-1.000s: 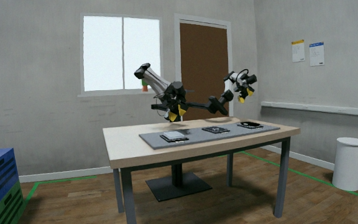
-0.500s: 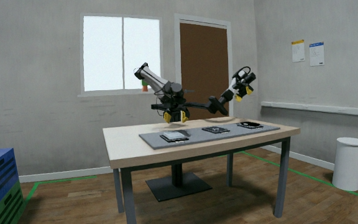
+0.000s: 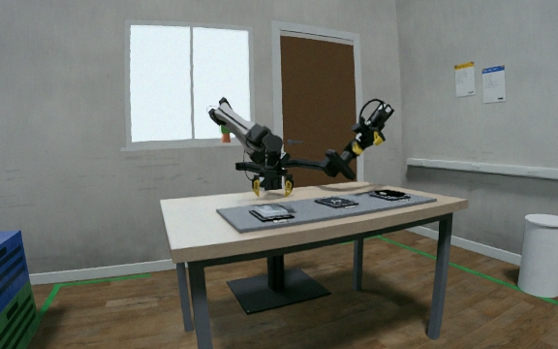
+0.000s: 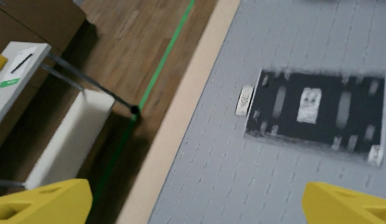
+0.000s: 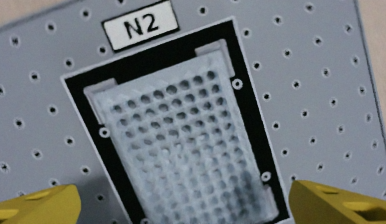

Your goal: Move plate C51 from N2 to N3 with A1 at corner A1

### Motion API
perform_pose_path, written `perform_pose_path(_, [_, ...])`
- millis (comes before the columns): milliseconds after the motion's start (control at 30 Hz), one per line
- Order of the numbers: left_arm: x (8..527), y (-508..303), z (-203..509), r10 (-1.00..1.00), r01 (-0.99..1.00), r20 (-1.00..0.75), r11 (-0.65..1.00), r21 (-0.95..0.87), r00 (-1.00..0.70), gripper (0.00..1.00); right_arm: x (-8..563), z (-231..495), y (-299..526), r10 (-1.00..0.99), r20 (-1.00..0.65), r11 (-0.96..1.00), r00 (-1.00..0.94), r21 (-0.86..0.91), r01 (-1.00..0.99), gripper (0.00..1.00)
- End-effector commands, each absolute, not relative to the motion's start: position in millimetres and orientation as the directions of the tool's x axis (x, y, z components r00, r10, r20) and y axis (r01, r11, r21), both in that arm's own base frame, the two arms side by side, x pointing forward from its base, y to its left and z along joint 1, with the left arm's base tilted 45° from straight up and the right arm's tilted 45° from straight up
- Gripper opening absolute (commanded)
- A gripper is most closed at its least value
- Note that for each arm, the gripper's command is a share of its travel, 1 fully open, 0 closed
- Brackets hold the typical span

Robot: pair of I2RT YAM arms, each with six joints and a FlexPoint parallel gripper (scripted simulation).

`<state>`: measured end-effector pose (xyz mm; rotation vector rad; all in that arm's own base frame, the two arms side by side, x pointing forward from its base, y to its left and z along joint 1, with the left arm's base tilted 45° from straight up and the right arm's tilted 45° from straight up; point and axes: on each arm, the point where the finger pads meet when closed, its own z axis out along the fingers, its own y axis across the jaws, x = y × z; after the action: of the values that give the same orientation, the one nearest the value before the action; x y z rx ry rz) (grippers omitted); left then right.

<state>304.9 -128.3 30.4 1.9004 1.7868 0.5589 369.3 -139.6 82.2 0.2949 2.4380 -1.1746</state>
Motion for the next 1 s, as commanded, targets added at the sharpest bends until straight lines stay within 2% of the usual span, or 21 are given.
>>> perform_pose_path(0, [322, -172, 18, 0.98, 0.733, -0.197, 0.155, 0.662, -0.029, 1.0, 358, 66, -147, -0.029, -0.166, 0.674, -0.986, -0.732, 0.104, 1.0])
perform_pose_path(67, [322, -172, 18, 0.98, 0.733, -0.197, 0.155, 0.662, -0.029, 1.0, 358, 66, -147, -0.029, -0.166, 0.674, -0.986, -0.732, 0.104, 1.0])
perform_pose_path(167, [314, -207, -8, 0.952, 0.733, -0.301, 0.248, 0.634, -0.061, 1.0, 357, 65, -152, -0.012, -0.117, 0.699, -0.993, -0.711, 0.075, 1.0])
perform_pose_path(433, [268, -264, -76, 0.892, 0.772, -0.438, 0.354, 0.528, -0.11, 1.0, 362, 65, -164, -0.006, -0.067, 0.716, -0.998, -0.697, 0.042, 1.0])
perform_pose_path(567, [235, -278, -112, 0.875, 0.799, -0.466, 0.371, 0.474, -0.13, 1.0, 362, 62, -167, 0.003, -0.061, 0.716, -0.998, -0.697, 0.045, 1.0])
perform_pose_path(967, [192, -278, -156, 0.886, 0.837, -0.444, 0.342, 0.428, -0.135, 1.0, 364, 63, -168, 0.008, -0.078, 0.714, -0.997, -0.698, 0.06, 1.0])
